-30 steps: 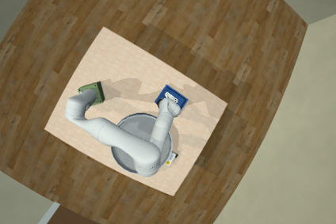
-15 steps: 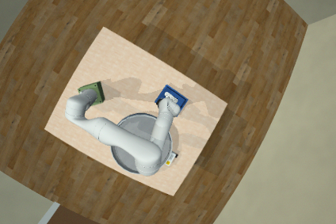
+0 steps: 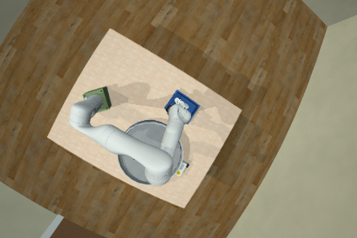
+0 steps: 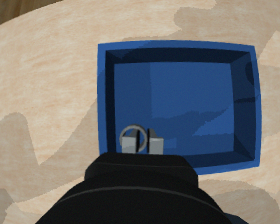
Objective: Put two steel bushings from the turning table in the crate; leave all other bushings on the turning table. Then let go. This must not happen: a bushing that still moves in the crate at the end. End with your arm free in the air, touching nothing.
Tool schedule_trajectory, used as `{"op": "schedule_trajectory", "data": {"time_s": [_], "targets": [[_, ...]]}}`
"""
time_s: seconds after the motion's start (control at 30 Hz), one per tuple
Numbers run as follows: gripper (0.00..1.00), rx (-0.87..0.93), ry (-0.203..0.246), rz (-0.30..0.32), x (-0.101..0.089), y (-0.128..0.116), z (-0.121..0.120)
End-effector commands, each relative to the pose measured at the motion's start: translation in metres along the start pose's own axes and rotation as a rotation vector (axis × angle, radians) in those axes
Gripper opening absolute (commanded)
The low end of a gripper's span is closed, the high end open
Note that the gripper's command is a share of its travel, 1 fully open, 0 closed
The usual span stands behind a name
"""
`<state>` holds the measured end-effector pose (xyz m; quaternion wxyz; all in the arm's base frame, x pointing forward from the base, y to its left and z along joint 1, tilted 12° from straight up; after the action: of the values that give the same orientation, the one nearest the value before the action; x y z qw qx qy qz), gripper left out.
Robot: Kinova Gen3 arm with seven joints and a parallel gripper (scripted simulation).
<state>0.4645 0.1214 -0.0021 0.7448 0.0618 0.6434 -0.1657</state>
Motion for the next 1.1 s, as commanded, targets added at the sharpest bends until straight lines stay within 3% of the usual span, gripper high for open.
{"op": "schedule_trajectory", "data": {"time_s": [0.0,0.57,0.6,1.07], "targets": [[0.00,0.000,-0.001,0.001,-0.0007,0.0005,0.0004],[0.00,-0.001,0.000,0.001,0.0025,0.0005,0.0005],[0.42,-0.001,-0.001,0.001,0.0025,0.0005,0.0005],[0.42,-0.001,-0.001,0.001,0.0025,0.0005,0.0005]]}}
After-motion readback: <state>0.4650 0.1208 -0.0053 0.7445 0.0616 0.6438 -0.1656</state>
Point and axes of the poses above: the point where the finger pads meet when closed, its own x axis out along the fingers, its own z axis across the jaws, y = z × x, the point moved 5 cm from there along -x, back along the fingers
